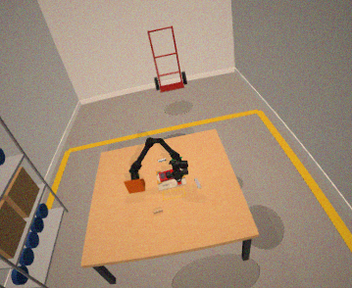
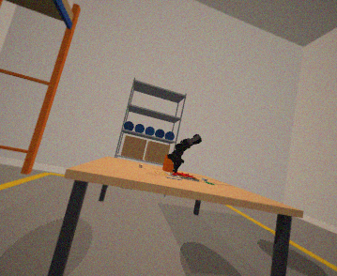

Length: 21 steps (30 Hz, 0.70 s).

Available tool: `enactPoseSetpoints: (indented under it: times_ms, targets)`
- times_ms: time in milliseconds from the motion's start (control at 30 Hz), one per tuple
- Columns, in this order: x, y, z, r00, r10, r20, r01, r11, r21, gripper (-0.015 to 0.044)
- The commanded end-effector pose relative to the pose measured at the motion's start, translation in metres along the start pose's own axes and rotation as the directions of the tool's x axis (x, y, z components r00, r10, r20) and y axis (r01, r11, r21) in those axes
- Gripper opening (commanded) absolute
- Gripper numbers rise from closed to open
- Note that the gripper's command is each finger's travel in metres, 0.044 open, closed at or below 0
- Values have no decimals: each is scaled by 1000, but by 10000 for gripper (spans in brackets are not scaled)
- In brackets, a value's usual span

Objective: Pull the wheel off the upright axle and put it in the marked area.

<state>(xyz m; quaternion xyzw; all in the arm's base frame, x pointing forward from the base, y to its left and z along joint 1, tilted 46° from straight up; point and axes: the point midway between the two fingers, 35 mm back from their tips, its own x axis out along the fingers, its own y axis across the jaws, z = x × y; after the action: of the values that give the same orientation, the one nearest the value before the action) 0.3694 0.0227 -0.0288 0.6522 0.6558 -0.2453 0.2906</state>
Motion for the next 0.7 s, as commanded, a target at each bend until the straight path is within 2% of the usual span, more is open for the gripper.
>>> enactPoseSetpoints:
  times_ms: [0, 667]
  targets:
    - [-2, 0, 0, 1000, 0, 1, 0, 1000, -4, 0]
    - [-8, 0, 0, 1000, 1, 1, -1, 1000, -3, 0]
